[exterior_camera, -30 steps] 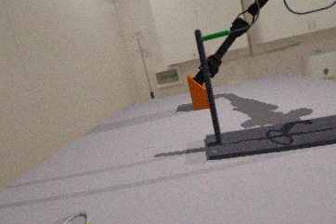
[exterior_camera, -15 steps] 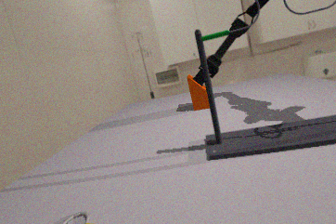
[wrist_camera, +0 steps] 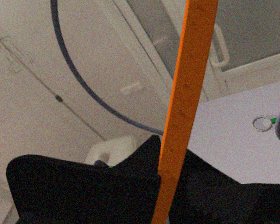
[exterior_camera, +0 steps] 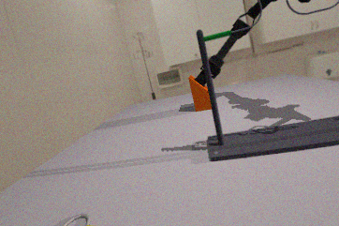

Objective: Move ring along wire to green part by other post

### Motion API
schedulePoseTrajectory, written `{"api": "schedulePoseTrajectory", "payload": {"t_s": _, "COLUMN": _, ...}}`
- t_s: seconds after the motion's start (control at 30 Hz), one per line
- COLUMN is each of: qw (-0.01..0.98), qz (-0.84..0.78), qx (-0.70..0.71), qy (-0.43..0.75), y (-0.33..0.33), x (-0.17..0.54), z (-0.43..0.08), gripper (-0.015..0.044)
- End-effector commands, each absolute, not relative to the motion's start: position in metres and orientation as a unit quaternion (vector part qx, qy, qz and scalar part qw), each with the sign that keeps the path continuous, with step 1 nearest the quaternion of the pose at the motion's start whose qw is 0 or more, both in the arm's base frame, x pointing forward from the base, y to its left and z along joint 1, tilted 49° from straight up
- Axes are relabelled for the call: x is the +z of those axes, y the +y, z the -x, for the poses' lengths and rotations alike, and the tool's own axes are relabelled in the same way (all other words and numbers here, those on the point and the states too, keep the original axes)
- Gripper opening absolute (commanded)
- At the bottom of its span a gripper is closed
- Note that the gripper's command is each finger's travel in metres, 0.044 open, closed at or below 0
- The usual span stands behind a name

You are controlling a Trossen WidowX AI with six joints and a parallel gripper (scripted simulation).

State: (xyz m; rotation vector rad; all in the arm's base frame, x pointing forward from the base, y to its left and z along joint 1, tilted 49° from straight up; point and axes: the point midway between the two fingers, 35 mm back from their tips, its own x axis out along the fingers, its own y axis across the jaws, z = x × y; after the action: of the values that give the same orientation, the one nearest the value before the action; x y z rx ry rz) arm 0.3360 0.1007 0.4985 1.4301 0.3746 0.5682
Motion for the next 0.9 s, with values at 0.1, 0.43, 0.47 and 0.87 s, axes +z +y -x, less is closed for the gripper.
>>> {"api": "schedulePoseTrajectory", "payload": {"t_s": 0.1, "qw": 0.674, "qz": -0.673, "qx": 0.259, "qy": 0.160, "y": 0.100, "x": 0.499, "z": -0.336, "gripper": -0.0150}}
{"api": "schedulePoseTrajectory", "payload": {"t_s": 0.43, "qw": 0.629, "qz": -0.715, "qx": 0.268, "qy": 0.147, "y": 0.100, "x": 0.503, "z": -0.336, "gripper": -0.0150}}
{"api": "schedulePoseTrajectory", "payload": {"t_s": 0.47, "qw": 0.624, "qz": -0.719, "qx": 0.268, "qy": 0.146, "y": 0.100, "x": 0.503, "z": -0.336, "gripper": -0.0150}}
{"api": "schedulePoseTrajectory", "payload": {"t_s": 0.87, "qw": 0.566, "qz": -0.766, "qx": 0.276, "qy": 0.130, "y": 0.099, "x": 0.508, "z": -0.336, "gripper": -0.0150}}
